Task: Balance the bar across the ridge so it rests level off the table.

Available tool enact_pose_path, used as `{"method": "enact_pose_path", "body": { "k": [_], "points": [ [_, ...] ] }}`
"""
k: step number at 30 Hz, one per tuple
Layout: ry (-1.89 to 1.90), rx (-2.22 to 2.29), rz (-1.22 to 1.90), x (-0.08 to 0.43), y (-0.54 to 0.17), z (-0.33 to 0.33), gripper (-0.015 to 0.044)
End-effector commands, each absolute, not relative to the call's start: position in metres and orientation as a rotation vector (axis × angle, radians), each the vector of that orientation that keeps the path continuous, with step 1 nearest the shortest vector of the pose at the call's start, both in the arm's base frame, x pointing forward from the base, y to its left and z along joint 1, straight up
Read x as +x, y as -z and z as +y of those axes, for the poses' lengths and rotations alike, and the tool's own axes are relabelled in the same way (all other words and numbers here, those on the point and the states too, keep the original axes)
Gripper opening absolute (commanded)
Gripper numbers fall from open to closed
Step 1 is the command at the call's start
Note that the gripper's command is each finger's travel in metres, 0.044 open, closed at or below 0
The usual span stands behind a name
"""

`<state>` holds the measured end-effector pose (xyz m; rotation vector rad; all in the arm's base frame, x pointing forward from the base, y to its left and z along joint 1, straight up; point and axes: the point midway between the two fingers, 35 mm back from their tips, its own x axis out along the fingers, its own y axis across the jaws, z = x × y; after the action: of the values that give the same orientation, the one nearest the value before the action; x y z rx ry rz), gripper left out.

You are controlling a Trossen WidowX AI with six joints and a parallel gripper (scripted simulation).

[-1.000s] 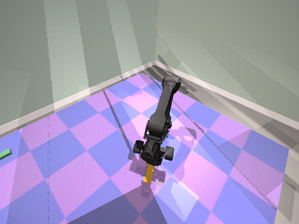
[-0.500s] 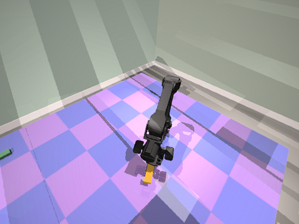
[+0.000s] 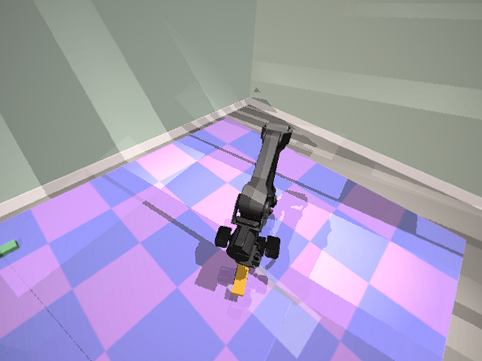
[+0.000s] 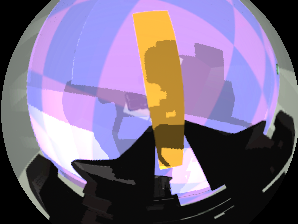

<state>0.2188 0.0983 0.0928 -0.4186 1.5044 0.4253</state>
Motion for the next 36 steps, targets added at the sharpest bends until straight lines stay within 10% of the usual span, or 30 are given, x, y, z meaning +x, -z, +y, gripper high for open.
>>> {"method": "enact_pose_path", "body": {
  "k": [1,8,15,36],
  "points": [
    [-0.425,-0.419,1.504,0.2188,-0.0928,0.0983,0.0],
    [-0.425,-0.419,1.504,0.2188,-0.0928,0.0983,0.0],
    [-0.425,-0.419,1.504,0.2188,-0.0928,0.0983,0.0167],
    [-0.425,-0.419,1.504,0.2188,-0.0928,0.0983,0.0169]
  ]
}}
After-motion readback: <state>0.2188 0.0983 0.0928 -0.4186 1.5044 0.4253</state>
